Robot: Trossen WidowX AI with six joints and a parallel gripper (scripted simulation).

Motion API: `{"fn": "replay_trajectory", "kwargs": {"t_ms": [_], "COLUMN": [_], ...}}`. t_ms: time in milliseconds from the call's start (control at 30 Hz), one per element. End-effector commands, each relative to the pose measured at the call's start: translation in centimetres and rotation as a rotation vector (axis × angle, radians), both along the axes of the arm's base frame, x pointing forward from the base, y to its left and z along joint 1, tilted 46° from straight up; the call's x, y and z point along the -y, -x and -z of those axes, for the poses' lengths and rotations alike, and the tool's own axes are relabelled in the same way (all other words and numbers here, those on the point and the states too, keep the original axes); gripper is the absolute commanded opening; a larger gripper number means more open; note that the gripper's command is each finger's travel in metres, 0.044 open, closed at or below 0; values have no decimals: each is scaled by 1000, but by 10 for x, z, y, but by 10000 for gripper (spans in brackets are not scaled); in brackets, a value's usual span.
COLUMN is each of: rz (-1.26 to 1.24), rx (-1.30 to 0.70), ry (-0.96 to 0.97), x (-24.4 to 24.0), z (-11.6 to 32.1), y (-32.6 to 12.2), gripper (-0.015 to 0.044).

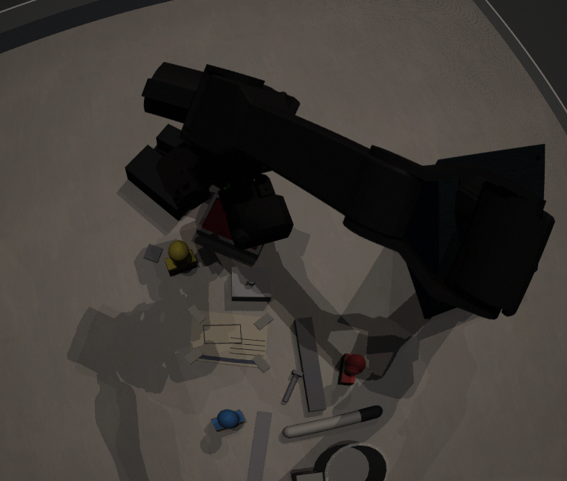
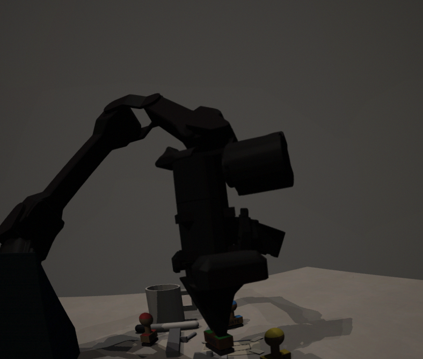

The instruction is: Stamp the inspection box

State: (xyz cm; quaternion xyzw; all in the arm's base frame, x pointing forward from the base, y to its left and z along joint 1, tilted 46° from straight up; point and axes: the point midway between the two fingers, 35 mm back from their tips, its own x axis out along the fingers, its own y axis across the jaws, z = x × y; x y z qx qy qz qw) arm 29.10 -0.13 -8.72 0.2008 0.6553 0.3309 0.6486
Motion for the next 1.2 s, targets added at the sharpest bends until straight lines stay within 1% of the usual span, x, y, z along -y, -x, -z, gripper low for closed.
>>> {"fn": "replay_trajectory", "kwargs": {"t_ms": [0,1167], "rz": [0,0], "rx": [-4,-4], "ry": [3,4], "x": [-2,-19], "z": [3,19], "y": [0,2], "gripper": [0,0]}}
